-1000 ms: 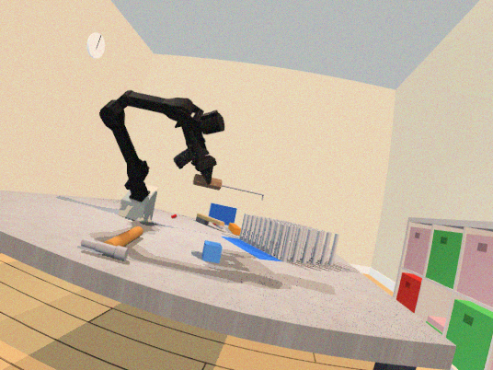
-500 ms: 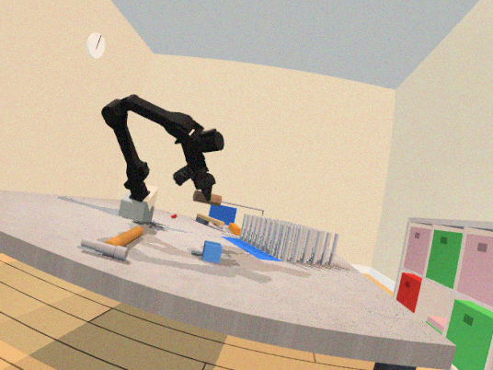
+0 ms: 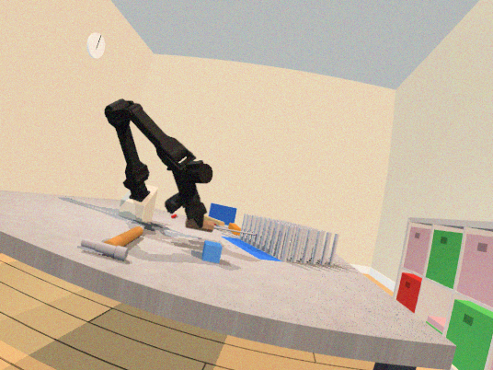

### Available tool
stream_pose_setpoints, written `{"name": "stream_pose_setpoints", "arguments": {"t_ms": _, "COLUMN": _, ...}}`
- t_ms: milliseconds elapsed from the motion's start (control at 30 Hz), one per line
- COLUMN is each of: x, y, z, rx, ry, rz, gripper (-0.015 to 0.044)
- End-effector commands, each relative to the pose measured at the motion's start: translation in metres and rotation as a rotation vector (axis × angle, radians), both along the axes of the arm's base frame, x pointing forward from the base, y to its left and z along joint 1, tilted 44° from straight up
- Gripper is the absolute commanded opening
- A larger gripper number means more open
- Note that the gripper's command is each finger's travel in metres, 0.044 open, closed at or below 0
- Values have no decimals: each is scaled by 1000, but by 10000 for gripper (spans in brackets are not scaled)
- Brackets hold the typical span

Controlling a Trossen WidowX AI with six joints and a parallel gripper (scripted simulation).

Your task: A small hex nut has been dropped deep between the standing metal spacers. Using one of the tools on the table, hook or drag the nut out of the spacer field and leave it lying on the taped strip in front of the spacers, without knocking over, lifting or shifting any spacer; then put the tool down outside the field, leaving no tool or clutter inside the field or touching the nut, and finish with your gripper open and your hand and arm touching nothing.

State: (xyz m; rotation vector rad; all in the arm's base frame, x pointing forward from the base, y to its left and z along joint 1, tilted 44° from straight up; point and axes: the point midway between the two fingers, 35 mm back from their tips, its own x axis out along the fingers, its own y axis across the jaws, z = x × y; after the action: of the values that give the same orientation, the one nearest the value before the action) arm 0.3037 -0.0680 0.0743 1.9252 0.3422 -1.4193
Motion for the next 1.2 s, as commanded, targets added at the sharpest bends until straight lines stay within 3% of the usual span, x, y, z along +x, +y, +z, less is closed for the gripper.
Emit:
{"name": "stream_pose_setpoints", "arguments": {"t_ms": 0, "x": -2, "y": -7, "z": -10, "rx": 4, "ry": -4, "rz": 15, "gripper": 0}}
{"name": "stream_pose_setpoints", "arguments": {"t_ms": 1167, "x": 16, "y": 2, "z": -18, "rx": 4, "ry": -6, "rz": 15, "gripper": 0}}
